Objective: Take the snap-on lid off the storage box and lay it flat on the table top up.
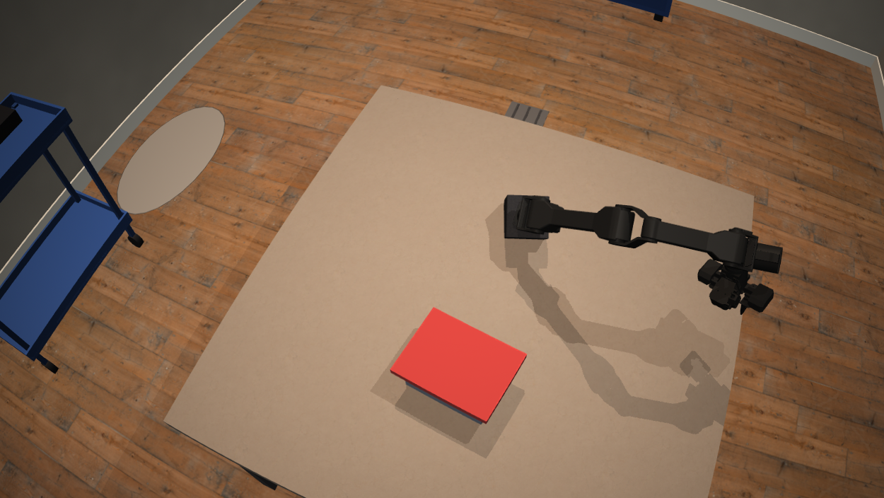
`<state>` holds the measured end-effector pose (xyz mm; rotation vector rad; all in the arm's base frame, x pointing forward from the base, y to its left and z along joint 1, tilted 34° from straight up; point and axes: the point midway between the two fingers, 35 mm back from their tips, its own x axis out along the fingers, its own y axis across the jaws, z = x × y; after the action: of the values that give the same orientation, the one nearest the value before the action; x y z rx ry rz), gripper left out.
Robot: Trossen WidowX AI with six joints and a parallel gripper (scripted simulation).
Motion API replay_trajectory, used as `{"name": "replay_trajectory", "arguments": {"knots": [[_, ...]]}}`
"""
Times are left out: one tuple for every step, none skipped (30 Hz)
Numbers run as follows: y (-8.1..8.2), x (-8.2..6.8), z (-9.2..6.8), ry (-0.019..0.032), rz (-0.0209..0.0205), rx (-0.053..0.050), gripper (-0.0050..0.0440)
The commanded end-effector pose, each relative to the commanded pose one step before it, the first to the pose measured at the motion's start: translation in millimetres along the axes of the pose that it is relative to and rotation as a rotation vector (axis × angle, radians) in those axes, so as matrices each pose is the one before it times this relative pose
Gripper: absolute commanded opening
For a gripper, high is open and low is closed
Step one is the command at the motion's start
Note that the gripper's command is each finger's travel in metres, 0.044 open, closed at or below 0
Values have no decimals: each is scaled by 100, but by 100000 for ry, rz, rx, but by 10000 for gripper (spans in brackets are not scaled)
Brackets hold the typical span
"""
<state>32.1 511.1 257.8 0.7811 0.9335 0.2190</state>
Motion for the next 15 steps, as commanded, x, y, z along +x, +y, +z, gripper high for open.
{"name": "replay_trajectory", "arguments": {"knots": [[277, 1244, 6905, -1052, -3630, 11559, 235], [48, 171, 1156, -4, -652, 1999, 235], [49, 179, 1409, -5, -742, 2454, 235], [45, 161, 1560, -7, -754, 2742, 235], [36, 128, 1651, -8, -719, 2930, 235], [26, 85, 1682, -10, -648, 3016, 235], [14, 39, 1693, -11, -563, 3071, 235], [5, -7, 1687, -23, -459, 3093, 235], [5, -53, 1669, -67, -316, 3081, 235], [71, -104, 1666, -317, 51, 3008, 235], [77, -144, 1652, -388, 205, 2978, 235], [70, -180, 1632, -420, 314, 2954, 235], [58, -216, 1619, -443, 412, 2944, 235], [0, 0, 0, 0, 0, 0, 235], [0, 0, 0, 0, 0, 0, 235]]}}
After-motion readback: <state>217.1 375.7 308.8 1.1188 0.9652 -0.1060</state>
